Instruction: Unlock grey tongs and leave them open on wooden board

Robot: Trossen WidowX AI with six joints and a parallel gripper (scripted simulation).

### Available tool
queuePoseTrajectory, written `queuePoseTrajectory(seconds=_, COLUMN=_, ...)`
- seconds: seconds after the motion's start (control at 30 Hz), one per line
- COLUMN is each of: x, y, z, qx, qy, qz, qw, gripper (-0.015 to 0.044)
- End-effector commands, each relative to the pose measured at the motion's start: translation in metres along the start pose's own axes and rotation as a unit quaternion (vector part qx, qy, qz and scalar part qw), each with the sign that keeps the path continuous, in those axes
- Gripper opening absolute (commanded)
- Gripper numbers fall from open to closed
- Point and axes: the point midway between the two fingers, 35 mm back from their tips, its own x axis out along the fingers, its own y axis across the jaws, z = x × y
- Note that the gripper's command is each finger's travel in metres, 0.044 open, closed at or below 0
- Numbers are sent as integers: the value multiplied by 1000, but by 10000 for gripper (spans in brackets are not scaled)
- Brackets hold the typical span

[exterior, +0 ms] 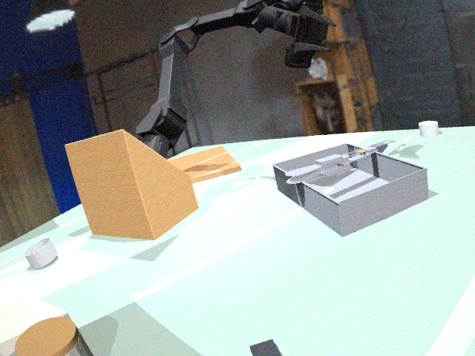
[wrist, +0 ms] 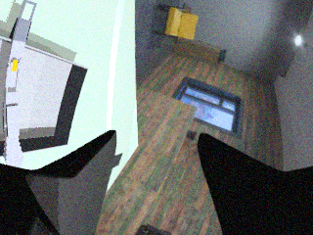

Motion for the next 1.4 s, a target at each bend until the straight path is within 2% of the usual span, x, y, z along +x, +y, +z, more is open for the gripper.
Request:
queuePoseTrajectory(seconds=0.0, x=41, y=63, z=11, qx=48, qy=-6, qz=123, qw=991, gripper=260)
queuePoseTrajectory(seconds=0.17, x=71, y=143, z=21, qx=112, qy=13, qz=264, qw=958, gripper=260)
queuePoseTrajectory(seconds=0.27, x=77, y=167, z=22, qx=131, qy=25, qz=304, qw=943, gripper=260)
queuePoseTrajectory(seconds=0.8, x=77, y=169, z=16, qx=131, qy=26, qz=304, qw=943, gripper=260)
queuePoseTrajectory(seconds=1.37, x=99, y=183, z=18, qx=131, qy=25, qz=304, qw=943, gripper=260)
